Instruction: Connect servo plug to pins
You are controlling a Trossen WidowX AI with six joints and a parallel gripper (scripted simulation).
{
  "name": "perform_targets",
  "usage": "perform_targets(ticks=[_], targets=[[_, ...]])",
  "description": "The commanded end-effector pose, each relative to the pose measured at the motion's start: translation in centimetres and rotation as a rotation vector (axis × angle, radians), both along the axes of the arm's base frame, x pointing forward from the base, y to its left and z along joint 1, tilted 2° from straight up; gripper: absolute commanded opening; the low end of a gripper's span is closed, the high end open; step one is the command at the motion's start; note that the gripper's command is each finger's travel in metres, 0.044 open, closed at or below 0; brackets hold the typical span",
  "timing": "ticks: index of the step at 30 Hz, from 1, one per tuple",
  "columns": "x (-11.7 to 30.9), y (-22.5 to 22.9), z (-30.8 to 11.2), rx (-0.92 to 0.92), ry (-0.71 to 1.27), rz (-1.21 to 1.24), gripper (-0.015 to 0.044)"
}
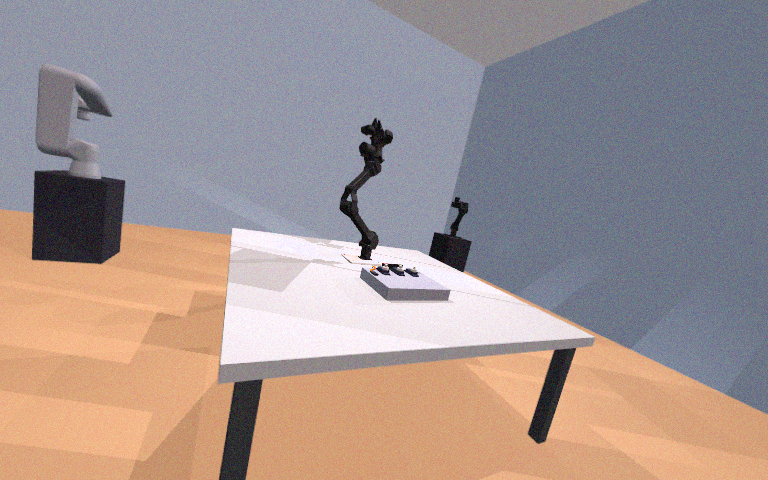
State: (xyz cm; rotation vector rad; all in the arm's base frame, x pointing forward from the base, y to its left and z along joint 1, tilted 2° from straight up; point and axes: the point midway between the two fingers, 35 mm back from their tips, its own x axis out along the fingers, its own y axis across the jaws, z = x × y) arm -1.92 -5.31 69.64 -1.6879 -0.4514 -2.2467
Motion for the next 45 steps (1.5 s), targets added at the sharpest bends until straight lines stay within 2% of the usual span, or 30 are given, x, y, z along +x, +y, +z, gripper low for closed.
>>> perform_targets(ticks=[1,24,40,45], targets=[[-0.7,1.7,-0.3,-0.033,-0.006,-0.085,0.0115],[-1.8,8.4,-1.9,-0.152,-0.028,-0.468,0.0115],[-0.6,14.0,-4.0,-0.253,-0.058,-0.818,0.0115],[-0.2,14.6,-4.3,-0.267,-0.056,-0.854,0.0115]])
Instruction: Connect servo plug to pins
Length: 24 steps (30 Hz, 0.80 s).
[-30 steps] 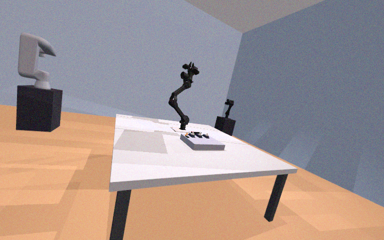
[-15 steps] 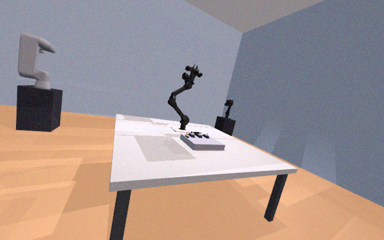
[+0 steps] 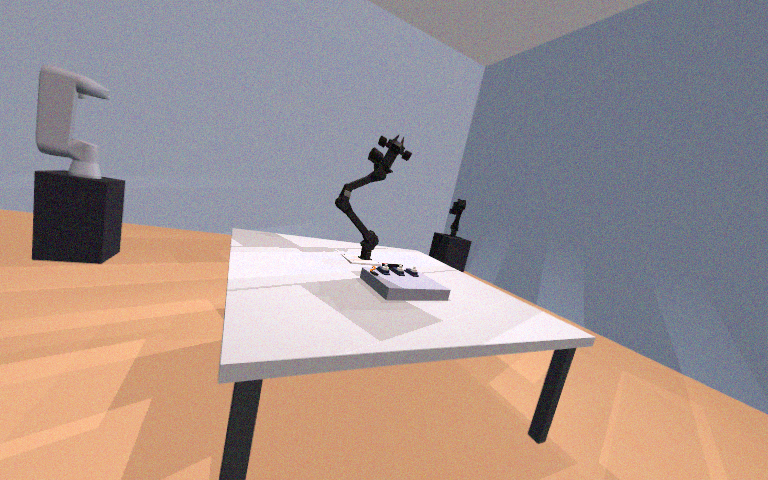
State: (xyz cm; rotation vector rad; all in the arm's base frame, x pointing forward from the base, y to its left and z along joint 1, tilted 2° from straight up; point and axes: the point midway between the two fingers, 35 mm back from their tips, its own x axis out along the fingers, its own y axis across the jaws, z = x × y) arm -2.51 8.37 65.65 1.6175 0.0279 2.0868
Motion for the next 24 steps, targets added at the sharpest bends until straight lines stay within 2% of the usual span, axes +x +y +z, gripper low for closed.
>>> perform_targets(ticks=[1,24], targets=[[0.4,1.1,-0.4,-0.022,-0.002,-0.056,0.0115],[5.6,6.9,-4.5,-0.194,-0.047,-0.532,0.0115]])
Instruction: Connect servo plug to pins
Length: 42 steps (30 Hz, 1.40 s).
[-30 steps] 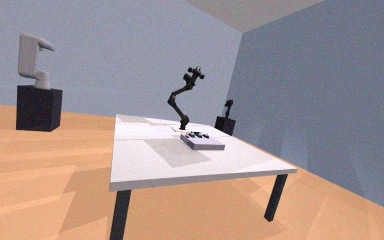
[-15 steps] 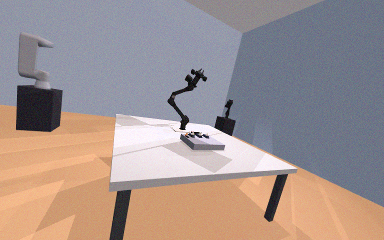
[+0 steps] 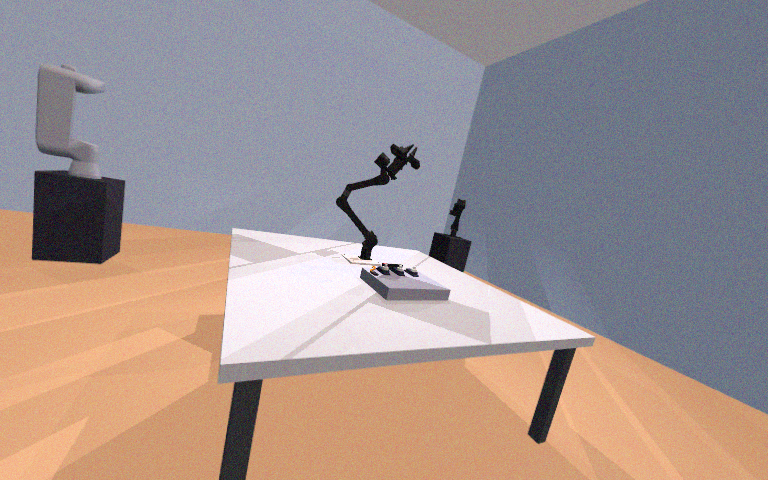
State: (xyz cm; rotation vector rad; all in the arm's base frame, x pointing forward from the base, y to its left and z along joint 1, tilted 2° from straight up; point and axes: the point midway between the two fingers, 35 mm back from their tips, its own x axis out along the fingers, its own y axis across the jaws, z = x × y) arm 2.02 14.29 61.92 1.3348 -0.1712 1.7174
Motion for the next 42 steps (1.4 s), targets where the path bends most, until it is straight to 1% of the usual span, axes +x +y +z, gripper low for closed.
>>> perform_targets(ticks=[1,23,42], targets=[[1.4,1.1,-1.0,-0.041,-0.004,-0.095,0.0115],[8.8,3.6,-5.9,-0.239,-0.030,-0.543,0.0115],[16.0,2.7,-11.0,-0.443,-0.027,-0.910,0.0115]])
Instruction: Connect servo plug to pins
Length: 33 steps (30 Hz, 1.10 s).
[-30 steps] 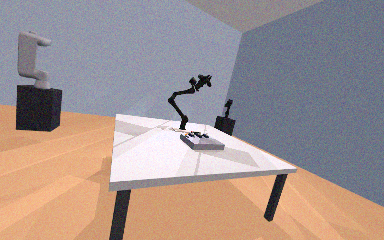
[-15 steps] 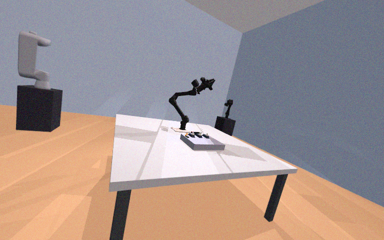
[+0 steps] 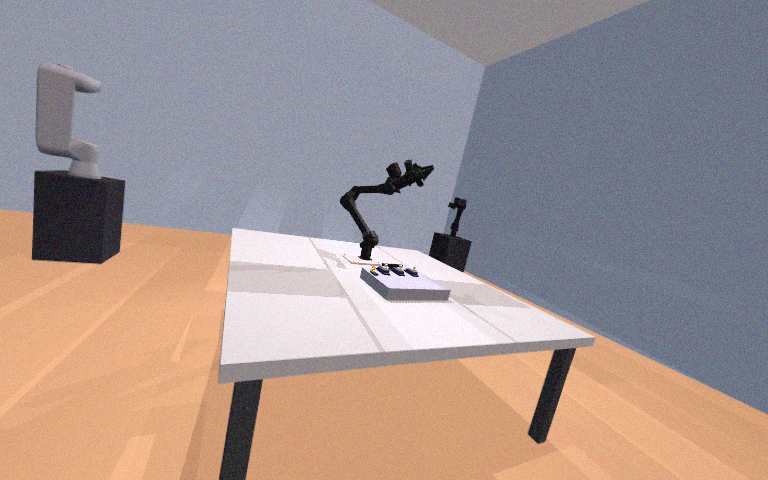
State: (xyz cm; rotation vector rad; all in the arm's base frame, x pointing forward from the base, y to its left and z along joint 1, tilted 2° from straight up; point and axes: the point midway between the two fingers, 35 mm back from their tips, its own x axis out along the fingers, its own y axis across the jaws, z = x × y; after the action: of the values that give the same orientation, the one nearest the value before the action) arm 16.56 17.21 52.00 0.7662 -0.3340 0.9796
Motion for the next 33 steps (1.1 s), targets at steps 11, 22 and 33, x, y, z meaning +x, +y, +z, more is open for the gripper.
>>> perform_targets(ticks=[11,22,33], targets=[[5.2,-1.9,-4.2,-0.160,0.028,-0.268,0.0115],[8.8,-4.7,-7.6,-0.293,0.062,-0.469,0.0115],[11.6,-8.1,-11.2,-0.429,0.112,-0.655,0.0115]])
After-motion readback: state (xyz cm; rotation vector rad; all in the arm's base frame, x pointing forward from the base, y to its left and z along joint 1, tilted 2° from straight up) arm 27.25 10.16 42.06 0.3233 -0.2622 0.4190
